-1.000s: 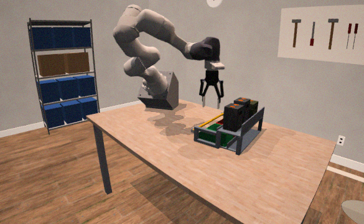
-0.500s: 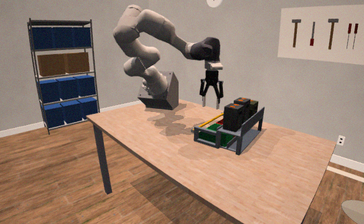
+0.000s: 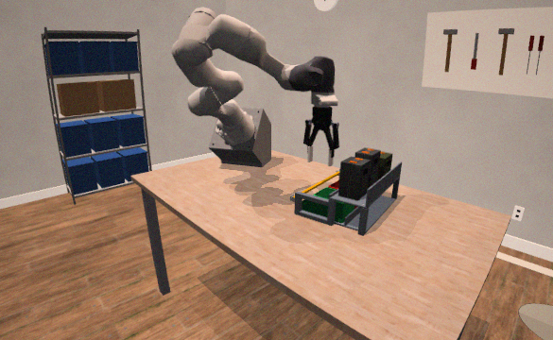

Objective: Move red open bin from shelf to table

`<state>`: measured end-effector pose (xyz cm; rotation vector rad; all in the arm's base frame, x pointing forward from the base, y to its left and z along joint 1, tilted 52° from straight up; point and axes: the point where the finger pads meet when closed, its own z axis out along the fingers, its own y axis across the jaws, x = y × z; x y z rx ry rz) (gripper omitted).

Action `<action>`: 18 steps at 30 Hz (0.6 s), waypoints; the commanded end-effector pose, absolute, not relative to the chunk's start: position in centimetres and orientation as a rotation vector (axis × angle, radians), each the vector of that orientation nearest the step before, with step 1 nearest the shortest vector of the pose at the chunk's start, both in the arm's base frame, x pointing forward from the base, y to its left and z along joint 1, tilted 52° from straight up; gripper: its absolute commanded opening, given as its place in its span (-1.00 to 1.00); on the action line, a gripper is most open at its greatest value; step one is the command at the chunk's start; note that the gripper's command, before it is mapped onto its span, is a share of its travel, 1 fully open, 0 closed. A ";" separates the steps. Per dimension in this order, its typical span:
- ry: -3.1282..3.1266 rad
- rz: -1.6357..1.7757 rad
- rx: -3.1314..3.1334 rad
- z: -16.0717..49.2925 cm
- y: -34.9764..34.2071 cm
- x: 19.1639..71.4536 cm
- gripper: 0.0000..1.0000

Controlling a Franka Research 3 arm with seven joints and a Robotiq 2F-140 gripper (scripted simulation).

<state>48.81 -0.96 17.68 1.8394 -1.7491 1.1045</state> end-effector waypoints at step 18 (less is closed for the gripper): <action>-1.757 1.108 1.833 17.7 -1.0 48.8 -0.44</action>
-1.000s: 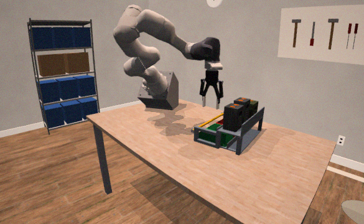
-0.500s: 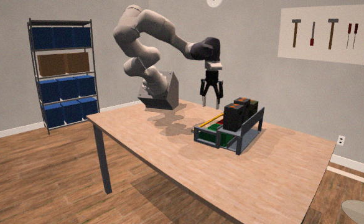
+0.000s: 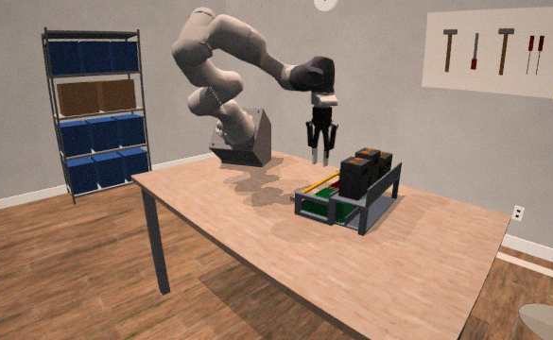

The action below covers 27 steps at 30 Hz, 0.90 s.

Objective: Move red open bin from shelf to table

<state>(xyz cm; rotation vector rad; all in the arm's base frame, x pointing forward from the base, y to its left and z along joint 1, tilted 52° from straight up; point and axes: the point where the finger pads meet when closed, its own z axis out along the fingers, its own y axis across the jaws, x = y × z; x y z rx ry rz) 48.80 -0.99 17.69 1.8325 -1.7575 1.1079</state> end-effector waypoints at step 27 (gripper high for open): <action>-1.771 1.117 1.820 15.8 -3.2 49.7 -0.44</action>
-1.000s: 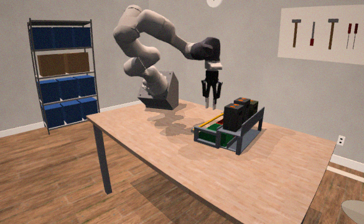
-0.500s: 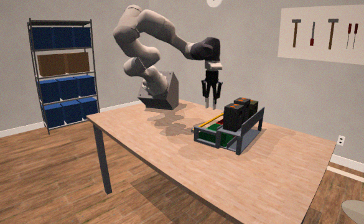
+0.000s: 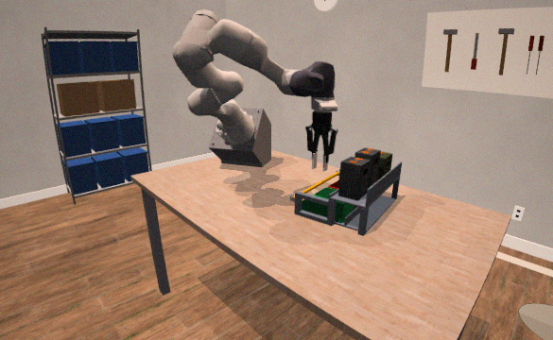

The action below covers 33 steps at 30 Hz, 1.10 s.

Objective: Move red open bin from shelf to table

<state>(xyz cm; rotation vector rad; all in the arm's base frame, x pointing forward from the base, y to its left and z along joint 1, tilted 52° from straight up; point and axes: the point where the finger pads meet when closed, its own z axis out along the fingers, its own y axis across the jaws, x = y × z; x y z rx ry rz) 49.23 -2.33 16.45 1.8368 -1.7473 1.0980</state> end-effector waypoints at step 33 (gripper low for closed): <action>-1.771 1.117 1.820 13.5 -5.9 51.0 -0.44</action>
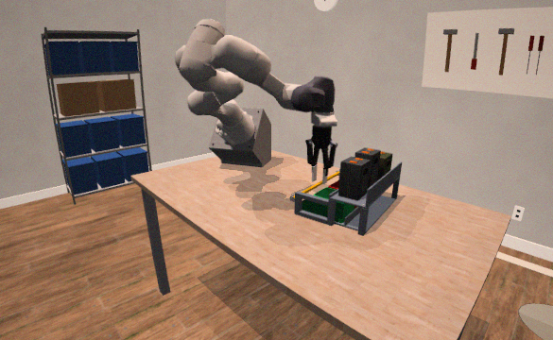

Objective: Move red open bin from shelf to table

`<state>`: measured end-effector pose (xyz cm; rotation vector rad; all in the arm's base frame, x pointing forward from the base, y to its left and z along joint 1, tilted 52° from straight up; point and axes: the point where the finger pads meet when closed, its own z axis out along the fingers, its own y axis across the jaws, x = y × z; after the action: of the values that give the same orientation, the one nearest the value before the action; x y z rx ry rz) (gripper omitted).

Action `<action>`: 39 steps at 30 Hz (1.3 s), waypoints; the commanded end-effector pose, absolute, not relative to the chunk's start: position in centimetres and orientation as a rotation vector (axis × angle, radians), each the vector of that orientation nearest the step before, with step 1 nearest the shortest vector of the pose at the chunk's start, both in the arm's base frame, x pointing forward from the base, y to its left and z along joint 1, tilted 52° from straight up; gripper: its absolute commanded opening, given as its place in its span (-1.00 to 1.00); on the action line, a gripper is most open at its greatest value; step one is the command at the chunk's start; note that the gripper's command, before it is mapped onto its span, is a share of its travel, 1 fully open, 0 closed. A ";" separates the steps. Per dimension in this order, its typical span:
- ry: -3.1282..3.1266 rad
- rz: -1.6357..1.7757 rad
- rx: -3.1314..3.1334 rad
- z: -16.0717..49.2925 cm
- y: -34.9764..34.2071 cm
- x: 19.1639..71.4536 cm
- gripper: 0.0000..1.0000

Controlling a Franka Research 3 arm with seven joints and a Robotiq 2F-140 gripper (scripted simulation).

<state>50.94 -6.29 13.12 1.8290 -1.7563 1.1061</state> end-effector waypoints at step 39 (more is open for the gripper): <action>-1.771 1.117 1.820 13.9 -5.5 50.7 -0.44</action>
<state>50.88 -5.58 13.90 1.8186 -1.7748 1.1197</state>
